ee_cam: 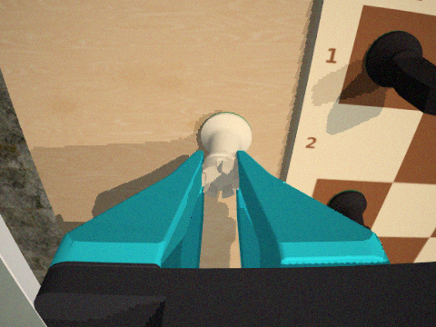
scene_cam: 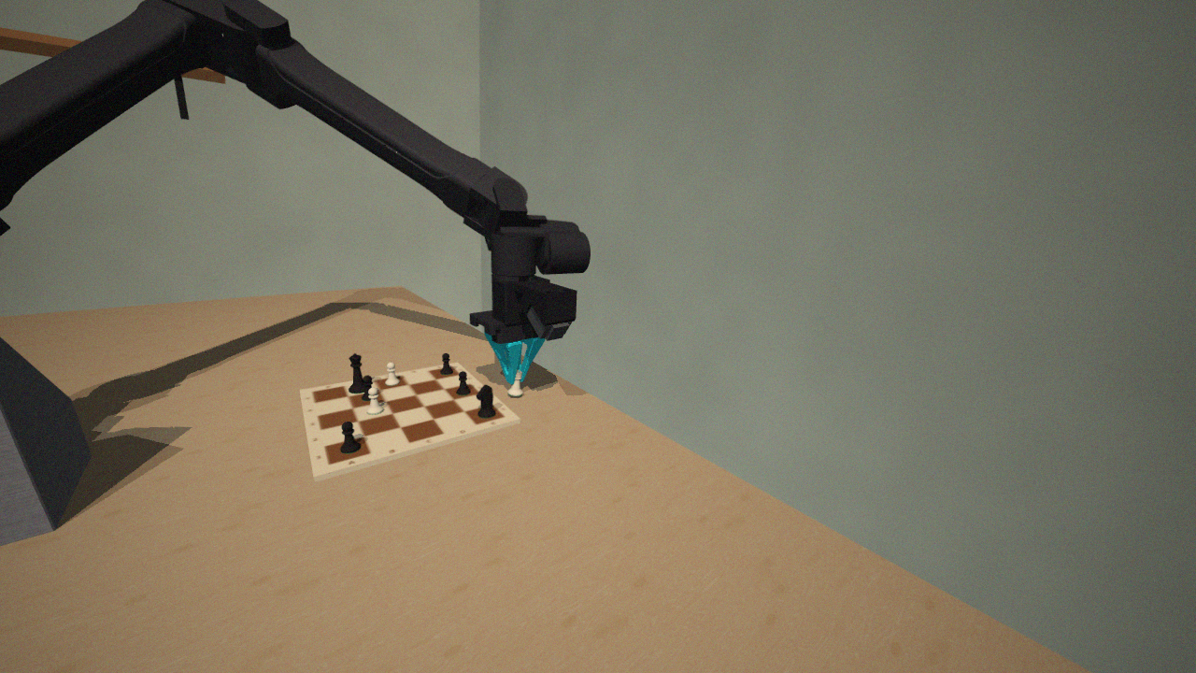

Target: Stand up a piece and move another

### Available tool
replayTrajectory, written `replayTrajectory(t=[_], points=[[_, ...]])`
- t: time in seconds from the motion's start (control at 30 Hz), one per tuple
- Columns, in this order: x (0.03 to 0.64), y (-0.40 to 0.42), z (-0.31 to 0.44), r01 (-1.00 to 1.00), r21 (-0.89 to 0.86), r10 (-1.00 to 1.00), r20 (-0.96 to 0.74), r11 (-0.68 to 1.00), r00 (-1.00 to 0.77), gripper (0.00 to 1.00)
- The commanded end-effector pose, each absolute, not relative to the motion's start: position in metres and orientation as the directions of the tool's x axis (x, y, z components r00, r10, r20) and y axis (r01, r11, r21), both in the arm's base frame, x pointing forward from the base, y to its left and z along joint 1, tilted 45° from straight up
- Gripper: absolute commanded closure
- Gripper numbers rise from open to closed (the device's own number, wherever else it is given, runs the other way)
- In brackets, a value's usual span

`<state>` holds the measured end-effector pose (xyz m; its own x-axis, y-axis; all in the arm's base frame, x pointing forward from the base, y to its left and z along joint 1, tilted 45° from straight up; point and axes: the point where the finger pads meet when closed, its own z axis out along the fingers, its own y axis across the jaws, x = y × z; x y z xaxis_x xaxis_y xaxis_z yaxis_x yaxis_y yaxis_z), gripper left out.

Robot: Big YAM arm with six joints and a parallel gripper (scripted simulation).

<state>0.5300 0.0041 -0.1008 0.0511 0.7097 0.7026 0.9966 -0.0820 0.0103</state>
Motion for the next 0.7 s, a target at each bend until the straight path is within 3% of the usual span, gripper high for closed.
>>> replayTrajectory(t=[0.0, 0.67], points=[[0.5315, 0.0176, -0.1071, 0.998, 0.001, 0.710, 0.703, -0.066, 0.046, 1.00], [0.5289, 0.0194, -0.1094, 0.998, -0.004, 0.709, 0.704, -0.065, 0.049, 1.00]])
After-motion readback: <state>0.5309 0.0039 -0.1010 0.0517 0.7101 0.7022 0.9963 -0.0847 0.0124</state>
